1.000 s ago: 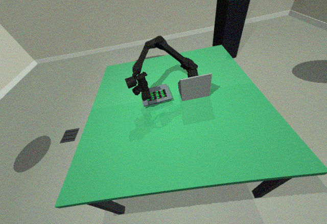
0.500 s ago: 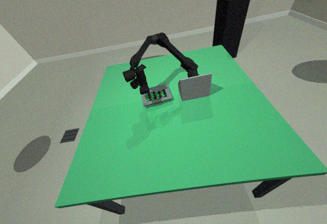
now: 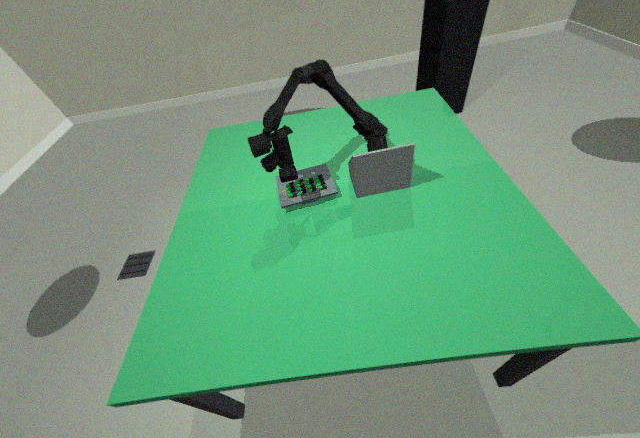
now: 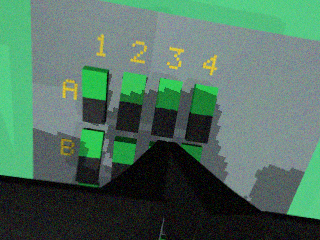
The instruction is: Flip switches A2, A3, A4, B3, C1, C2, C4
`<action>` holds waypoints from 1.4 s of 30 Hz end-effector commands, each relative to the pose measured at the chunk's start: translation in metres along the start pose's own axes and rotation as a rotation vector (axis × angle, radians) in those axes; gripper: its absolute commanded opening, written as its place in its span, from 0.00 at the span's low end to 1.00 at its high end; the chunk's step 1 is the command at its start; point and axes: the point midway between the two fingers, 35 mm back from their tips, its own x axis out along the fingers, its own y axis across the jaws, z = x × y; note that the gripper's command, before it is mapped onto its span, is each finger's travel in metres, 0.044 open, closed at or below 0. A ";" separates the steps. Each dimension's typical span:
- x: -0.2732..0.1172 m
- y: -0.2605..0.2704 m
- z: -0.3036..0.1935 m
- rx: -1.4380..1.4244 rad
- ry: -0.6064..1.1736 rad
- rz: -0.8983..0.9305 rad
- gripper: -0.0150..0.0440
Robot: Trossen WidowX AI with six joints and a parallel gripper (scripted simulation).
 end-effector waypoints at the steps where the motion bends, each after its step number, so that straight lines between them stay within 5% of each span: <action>1: 0.011 -0.001 -0.003 -0.005 -0.004 -0.006 0.25; 42: 0.036 -0.002 -0.004 -0.005 -0.003 -0.008 0.25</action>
